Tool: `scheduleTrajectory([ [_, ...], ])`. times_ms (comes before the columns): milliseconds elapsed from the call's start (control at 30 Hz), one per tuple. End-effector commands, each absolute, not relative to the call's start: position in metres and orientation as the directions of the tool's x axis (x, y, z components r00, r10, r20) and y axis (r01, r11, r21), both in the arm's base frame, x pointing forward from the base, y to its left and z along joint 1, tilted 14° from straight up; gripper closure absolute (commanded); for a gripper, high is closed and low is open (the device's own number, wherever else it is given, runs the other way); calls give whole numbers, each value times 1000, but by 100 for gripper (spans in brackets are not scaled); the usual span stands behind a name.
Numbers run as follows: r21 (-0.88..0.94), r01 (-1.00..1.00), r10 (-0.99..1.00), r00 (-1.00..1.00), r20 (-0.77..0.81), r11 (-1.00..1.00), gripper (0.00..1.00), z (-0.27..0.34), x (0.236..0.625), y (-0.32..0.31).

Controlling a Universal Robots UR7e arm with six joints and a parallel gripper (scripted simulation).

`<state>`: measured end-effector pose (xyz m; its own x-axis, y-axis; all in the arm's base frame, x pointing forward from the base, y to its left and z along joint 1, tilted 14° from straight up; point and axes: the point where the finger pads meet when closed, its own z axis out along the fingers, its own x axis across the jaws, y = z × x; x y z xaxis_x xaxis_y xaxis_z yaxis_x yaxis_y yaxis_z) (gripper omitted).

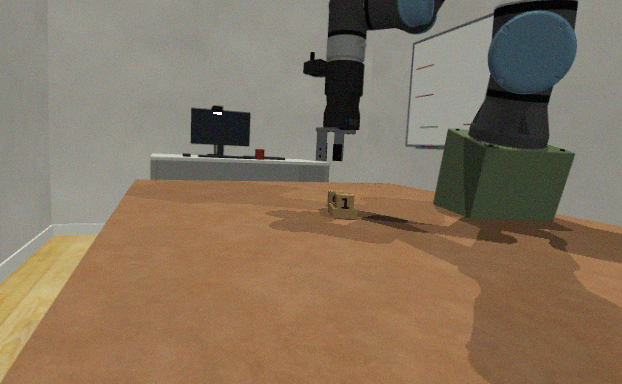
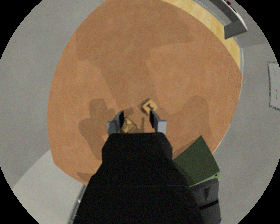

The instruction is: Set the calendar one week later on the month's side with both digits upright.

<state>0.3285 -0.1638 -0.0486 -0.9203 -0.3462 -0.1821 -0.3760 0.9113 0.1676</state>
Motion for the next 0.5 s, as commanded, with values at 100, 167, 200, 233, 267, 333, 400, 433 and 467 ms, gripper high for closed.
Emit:
scheduleTrajectory([
  [100,206,-143,-116,-984,-137,968,0,-52,320,-170],
  [167,215,-75,-50,-991,-123,974,0,-53,318,-172],
  [200,215,-73,-47,-991,-122,974,0,-53,318,-172],
  [233,219,-39,-14,-993,-115,975,0,-54,316,-172],
  [267,223,-6,18,-994,-107,975,0,-54,315,-173],
  [333,226,25,49,-994,-100,974,0,-55,314,-173],
  [400,229,56,79,-993,-93,972,0,-55,313,-174],
  [433,232,85,108,-990,-86,969,0,-56,312,-174],
  [467,234,113,135,-988,-80,966,0,-56,311,-175],
])
